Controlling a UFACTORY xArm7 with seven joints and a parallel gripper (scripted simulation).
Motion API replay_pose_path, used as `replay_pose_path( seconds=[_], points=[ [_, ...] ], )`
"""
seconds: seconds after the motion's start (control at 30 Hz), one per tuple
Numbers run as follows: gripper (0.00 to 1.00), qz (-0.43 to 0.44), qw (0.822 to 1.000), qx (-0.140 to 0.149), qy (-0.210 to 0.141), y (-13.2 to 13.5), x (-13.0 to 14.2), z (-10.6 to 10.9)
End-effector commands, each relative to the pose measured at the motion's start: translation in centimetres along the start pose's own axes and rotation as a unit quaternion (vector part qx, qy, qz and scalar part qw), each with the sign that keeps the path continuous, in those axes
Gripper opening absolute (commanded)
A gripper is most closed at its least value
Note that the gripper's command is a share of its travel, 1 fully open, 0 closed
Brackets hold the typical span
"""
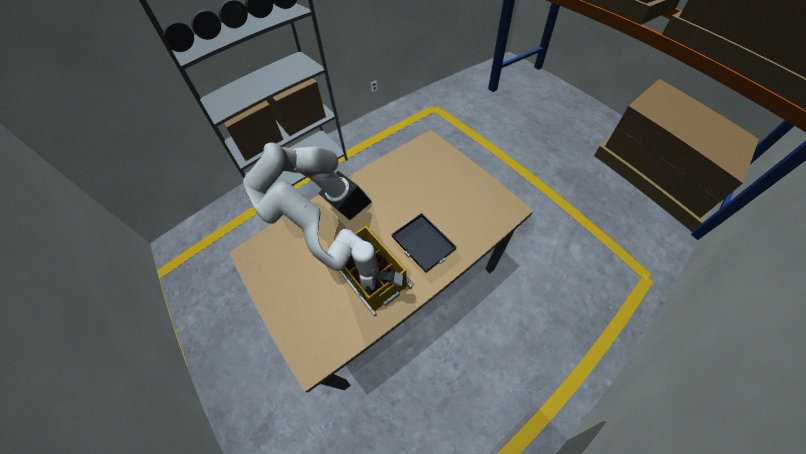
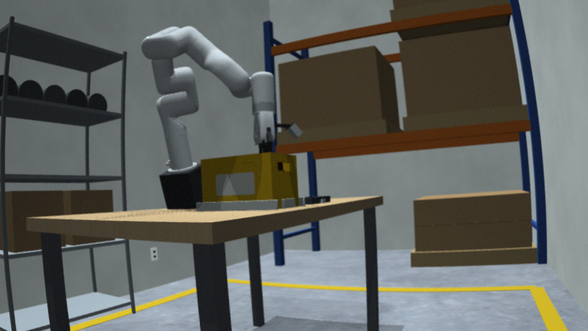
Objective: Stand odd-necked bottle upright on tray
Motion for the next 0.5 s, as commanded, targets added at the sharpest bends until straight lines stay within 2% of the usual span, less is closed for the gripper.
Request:
replay_pose_path(
  seconds=[0.0,0.17,0.2,0.47],
  points=[
    [0.00,0.000,1.000,0.002,0.001,0.10,-0.10,0.17],
    [0.00,0.000,1.000,0.002,0.001,0.10,-0.10,0.17],
    [0.65,0.000,1.000,0.002,0.001,0.10,-0.10,0.17],
    [0.65,0.000,1.000,0.002,0.001,0.10,-0.10,0.17]
  ],
)
Point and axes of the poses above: the point where the finger pads meet when closed, its own z axis back along the fingers, its own y axis across the jaws, x = y × z, the point moved 5 cm from there along z, back along the fingers, and after that the axes turned 7 degrees about z, right-handed, at the moved point
